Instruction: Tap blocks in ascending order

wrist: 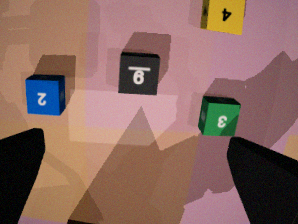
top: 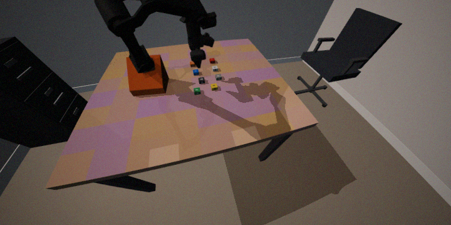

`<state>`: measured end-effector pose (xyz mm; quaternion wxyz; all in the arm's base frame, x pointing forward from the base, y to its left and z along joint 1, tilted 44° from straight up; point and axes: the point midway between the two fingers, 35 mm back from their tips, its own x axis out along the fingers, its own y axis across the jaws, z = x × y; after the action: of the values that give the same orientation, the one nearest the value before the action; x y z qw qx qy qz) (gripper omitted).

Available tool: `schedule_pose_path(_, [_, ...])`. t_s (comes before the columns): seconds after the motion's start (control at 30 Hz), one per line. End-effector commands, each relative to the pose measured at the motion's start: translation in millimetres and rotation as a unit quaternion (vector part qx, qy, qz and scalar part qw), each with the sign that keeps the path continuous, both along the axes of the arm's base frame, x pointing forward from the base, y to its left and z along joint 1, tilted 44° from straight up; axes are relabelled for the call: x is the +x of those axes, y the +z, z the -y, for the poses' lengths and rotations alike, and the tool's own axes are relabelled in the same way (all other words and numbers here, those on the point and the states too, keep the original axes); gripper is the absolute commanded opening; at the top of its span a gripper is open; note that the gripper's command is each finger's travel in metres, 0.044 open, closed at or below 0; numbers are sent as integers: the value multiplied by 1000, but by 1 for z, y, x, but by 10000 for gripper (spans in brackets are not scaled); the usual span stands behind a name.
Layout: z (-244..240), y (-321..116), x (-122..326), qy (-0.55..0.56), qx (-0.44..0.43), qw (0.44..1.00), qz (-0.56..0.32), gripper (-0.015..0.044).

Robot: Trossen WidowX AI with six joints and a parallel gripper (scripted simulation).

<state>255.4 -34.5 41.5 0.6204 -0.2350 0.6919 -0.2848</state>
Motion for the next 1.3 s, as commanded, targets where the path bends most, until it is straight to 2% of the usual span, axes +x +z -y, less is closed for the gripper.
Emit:
schedule_pose_path(0.0, [-3, -2, 4, -3, 2, 1000, 6, 400])
schedule_pose_path(0.5, [-5, -4, 4, -3, 3, 1000, 6, 400])
schedule_pose_path(0.73, [-63, -55, -6, -3, 5, 1000, 6, 400])
schedule_pose_path(1.27, [-63, -55, -6, -3, 5, 1000, 6, 400])
